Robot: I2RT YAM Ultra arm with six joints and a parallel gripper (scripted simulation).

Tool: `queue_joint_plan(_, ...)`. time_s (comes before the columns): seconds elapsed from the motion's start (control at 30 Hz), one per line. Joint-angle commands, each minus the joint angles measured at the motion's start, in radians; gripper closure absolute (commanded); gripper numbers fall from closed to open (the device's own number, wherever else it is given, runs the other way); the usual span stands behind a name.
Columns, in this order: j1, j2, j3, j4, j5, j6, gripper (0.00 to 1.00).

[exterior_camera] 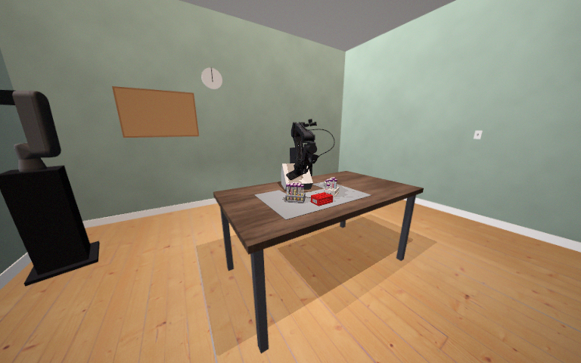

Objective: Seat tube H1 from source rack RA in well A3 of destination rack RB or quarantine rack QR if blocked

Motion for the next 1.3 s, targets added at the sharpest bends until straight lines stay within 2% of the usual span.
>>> queue_joint_plan(0.0, -0.178, -0.013, 0.005, 0.017, -0.153, -0.237, 0.7)
queue_joint_plan(0.07, -0.302, -0.006, 0.004, 0.019, -0.222, -0.331, 0.7)
queue_joint_plan(0.13, -0.302, -0.006, 0.004, 0.019, -0.222, -0.331, 0.7)
queue_joint_plan(0.17, -0.415, 0.009, 0.011, 0.01, -0.311, -0.422, 0.7)
queue_joint_plan(0.33, -0.69, 0.061, 0.015, 0.001, -0.466, -0.639, 0.7)
queue_joint_plan(0.47, -0.894, 0.131, 0.029, -0.018, -0.591, -0.823, 0.7)
queue_joint_plan(0.6, -1.056, 0.219, 0.055, -0.044, -0.69, -0.993, 0.7)
queue_joint_plan(0.8, -1.099, 0.262, 0.075, -0.091, -0.751, -1.076, 0.7)
queue_joint_plan(0.97, -1.095, 0.228, 0.08, -0.106, -0.756, -1.084, 0.7)
queue_joint_plan(1.27, -1.109, 0.243, 0.085, -0.118, -0.763, -1.101, 0.7)
